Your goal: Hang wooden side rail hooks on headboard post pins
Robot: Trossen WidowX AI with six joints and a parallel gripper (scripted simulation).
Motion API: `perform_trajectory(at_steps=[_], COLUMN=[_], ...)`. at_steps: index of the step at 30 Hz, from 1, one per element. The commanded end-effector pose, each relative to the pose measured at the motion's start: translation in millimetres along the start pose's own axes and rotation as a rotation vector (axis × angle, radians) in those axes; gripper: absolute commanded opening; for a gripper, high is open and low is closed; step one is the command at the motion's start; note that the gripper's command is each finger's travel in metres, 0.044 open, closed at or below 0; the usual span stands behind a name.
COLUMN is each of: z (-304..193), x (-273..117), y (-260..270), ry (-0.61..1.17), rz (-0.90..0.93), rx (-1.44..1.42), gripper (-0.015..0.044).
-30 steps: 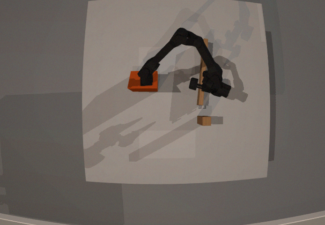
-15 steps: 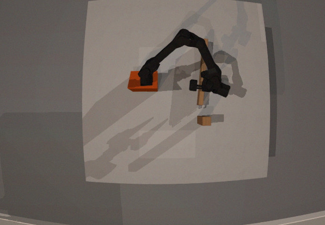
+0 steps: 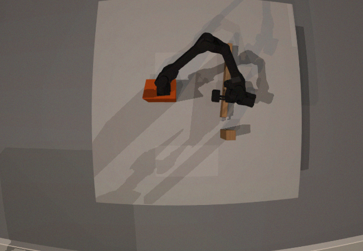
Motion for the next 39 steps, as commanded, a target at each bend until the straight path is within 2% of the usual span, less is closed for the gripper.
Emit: perform_trajectory(at_steps=[1, 33, 39], z=[-1, 1, 1], x=[7, 56, 56], y=[2, 4, 4], ry=[-0.006, -0.011, -0.011], rz=[0.004, 0.004, 0.004], rx=[0.009, 0.009, 0.009], gripper=[0.0440, 0.0440, 0.0282])
Point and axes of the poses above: the point midway between the two fingers, 35 mm back from their tips, its own x axis out along the fingers, its own y axis across the jaws, z = x × y, the point moved 1 cm from there along -x, back along the fingers, and after that the axes turned 15 degrees about -x, right-handed, at the moved point
